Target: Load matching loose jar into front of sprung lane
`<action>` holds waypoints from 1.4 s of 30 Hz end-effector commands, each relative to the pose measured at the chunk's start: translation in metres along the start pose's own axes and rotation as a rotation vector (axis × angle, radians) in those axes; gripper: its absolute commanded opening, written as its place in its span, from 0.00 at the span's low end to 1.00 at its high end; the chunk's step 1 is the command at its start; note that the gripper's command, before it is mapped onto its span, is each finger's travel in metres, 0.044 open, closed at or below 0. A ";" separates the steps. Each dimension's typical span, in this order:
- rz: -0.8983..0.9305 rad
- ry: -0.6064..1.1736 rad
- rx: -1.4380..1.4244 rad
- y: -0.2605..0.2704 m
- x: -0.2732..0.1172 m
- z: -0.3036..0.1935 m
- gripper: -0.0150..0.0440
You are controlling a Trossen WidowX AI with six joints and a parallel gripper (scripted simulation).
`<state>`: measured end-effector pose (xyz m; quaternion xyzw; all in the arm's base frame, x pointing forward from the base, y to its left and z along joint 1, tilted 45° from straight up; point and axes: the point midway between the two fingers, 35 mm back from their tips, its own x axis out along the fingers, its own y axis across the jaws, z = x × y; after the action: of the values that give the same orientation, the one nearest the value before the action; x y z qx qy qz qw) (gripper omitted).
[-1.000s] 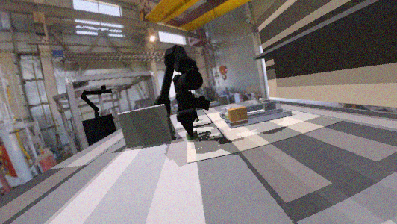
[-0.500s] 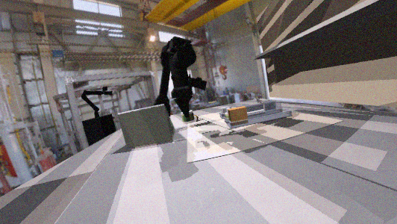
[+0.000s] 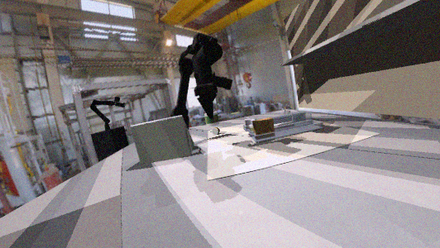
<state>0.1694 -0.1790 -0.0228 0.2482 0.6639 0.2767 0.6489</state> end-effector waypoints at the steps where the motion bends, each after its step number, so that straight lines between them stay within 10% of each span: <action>1: -0.016 -0.004 0.005 0.013 0.001 0.020 0.25; 42: 0.023 -0.007 0.039 0.160 0.066 0.127 0.25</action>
<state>0.2905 -0.0197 0.0447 0.2670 0.6636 0.2694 0.6448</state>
